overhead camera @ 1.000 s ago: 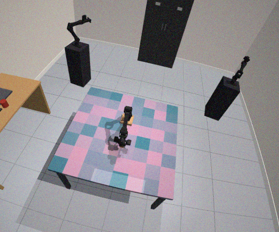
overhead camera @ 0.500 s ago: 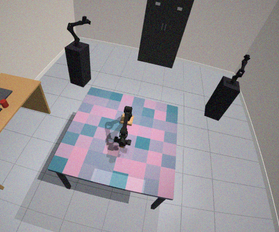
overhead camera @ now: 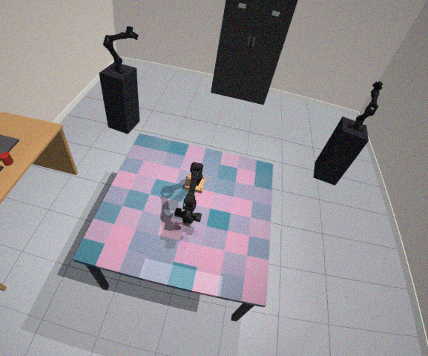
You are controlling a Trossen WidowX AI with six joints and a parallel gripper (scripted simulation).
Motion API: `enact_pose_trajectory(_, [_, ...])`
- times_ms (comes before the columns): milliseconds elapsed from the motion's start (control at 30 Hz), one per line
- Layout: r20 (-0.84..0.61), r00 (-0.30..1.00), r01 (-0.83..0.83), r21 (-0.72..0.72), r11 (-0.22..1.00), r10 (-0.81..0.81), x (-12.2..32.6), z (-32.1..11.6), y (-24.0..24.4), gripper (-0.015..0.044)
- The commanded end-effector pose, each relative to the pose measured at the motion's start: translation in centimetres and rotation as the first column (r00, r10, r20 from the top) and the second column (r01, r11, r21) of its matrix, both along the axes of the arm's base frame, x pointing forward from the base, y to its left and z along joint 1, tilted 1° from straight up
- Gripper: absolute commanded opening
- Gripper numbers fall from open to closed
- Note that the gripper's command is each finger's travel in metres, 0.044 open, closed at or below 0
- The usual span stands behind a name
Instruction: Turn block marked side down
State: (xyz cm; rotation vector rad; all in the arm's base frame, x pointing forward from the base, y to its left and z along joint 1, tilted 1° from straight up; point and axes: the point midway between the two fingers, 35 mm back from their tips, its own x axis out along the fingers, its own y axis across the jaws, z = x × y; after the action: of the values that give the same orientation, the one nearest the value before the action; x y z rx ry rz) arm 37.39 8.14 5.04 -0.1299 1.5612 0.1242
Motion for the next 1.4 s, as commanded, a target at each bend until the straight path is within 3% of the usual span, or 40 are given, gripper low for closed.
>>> enact_pose_trajectory(0, [0.022, 1.000, -0.003, 0.007, 1.000, 0.003, 0.26, 1.29, 0.09, 0.0000])
enact_pose_trajectory(1367, [0.507, 0.862, -0.028, 0.086, 0.996, -0.020, -0.17, 0.36, 0.03, 0.0000])
